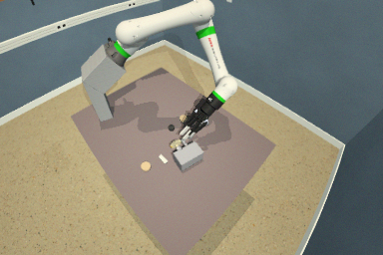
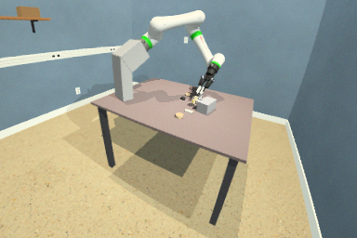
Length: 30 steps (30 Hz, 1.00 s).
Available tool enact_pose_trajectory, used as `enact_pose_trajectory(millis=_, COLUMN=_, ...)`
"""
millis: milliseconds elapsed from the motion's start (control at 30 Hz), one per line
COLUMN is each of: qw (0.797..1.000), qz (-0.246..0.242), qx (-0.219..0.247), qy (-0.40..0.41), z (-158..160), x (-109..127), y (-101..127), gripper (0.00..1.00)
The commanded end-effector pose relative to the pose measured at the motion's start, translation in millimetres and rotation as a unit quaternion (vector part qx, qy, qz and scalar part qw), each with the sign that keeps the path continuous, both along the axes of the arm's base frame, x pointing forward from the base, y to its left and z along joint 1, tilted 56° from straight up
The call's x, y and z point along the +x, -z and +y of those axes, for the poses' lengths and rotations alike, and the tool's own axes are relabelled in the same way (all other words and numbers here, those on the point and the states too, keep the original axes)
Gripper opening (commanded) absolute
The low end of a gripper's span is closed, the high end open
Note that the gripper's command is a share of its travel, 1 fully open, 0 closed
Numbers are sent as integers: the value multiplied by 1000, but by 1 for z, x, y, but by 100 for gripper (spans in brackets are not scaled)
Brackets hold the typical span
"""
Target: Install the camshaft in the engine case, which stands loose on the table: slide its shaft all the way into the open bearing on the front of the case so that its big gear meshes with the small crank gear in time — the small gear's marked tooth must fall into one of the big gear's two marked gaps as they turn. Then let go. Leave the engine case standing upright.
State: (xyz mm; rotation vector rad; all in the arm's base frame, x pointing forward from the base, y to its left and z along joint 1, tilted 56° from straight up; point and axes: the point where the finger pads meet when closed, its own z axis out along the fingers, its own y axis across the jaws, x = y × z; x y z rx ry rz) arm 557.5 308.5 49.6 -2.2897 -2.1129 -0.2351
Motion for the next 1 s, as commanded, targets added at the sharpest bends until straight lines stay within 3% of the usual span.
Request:
enact_pose_trajectory(millis=0, qw=1000, qz=-1, qx=0, qy=0, z=-1, x=1, y=-1, gripper=27)
enact_pose_trajectory(millis=600, qw=1000, qz=-1, qx=0, qy=0, z=-13, x=-1, y=-9, gripper=27)
enact_pose_trajectory(millis=967, qw=1000, qz=-1, qx=0, qy=0, z=-39, x=-5, y=-27, gripper=27)
